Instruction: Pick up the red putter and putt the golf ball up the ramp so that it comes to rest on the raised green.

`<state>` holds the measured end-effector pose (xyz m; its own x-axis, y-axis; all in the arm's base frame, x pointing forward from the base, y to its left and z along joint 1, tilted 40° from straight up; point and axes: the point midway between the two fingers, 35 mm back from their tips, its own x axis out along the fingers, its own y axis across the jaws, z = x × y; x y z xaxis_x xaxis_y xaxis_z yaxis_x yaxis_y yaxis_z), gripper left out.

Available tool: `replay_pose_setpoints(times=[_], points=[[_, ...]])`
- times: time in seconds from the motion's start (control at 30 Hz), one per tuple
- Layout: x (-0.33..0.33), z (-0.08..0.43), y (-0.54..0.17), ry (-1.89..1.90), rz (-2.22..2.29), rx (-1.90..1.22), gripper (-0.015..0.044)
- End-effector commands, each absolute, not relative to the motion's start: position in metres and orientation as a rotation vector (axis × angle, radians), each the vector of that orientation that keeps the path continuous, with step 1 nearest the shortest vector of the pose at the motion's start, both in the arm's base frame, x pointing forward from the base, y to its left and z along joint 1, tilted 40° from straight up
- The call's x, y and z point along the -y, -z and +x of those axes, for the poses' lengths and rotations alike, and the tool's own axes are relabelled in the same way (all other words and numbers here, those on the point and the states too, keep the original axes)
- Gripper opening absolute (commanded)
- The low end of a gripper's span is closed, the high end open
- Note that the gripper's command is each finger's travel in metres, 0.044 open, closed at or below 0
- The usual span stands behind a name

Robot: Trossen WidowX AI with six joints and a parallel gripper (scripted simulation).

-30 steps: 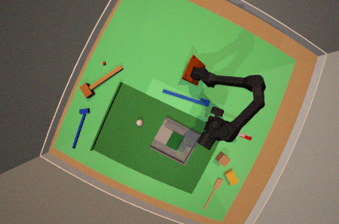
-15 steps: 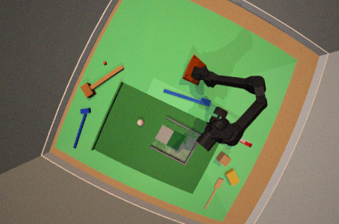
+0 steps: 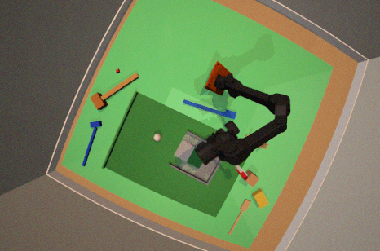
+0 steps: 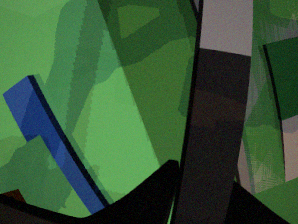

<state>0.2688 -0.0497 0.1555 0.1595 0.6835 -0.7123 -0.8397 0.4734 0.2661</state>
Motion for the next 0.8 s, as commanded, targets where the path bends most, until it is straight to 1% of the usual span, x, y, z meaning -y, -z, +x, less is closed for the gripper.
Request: replay_pose_setpoints(times=[0.0, 0.4, 0.77], points=[[0.072, 0.270, -0.142, -1.036, -0.132, -0.965, 0.0000], [0.138, 0.262, -0.097, -0.841, 0.083, -1.166, 0.0000], [0.198, 0.237, -0.050, -0.664, 0.278, -1.307, 0.0000]])
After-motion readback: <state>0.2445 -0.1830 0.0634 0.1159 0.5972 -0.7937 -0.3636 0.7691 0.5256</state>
